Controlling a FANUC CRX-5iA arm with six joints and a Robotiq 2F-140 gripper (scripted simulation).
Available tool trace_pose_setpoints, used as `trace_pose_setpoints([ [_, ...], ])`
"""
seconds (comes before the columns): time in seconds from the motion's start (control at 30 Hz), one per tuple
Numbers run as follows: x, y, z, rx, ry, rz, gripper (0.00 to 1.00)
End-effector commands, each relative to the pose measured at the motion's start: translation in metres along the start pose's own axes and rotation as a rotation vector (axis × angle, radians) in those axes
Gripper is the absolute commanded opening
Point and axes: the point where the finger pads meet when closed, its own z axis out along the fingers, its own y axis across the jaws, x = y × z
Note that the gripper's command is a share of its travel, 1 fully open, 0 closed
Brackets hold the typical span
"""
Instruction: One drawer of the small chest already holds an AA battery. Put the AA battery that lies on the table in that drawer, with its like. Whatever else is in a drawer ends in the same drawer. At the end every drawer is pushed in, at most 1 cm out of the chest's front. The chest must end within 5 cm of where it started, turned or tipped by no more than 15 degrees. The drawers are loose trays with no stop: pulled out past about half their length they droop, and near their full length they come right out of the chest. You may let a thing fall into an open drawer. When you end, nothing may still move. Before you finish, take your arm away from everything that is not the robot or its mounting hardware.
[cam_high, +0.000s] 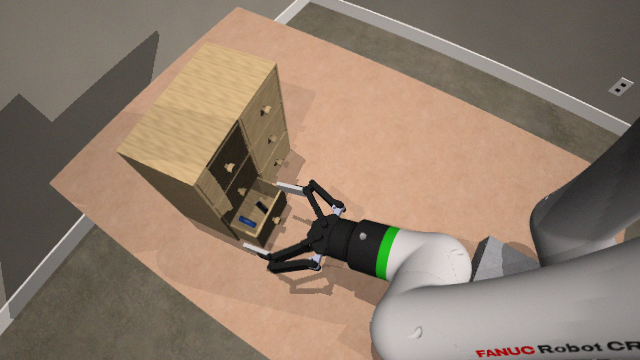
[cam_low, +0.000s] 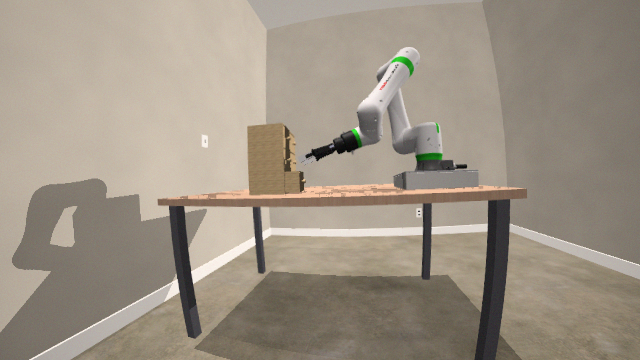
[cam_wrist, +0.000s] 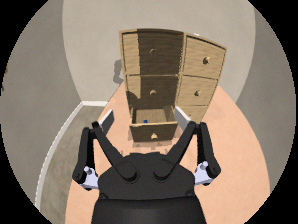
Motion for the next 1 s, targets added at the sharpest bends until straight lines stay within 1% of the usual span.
trace_pose_setpoints([
  [0.0, -0.005, 0.001, -0.013, -0.001, -0.002, 0.000, 1.00],
  [0.27, -0.019, 0.001, -0.062, -0.001, -0.002, 0.000, 1.00],
  [0.33, -0.019, 0.001, -0.062, -0.001, -0.002, 0.000, 1.00],
  [0.5, -0.028, 0.001, -0.090, -0.001, -0.002, 0.000, 1.00],
  [0.63, -0.034, 0.001, -0.109, -0.001, -0.002, 0.000, 1.00],
  [0.83, -0.040, 0.001, -0.129, -0.001, -0.002, 0.000, 1.00],
  [0.9, -0.040, 0.001, -0.129, -0.001, -0.002, 0.000, 1.00],
  [0.97, -0.041, 0.001, -0.134, -0.001, -0.002, 0.000, 1.00],
])
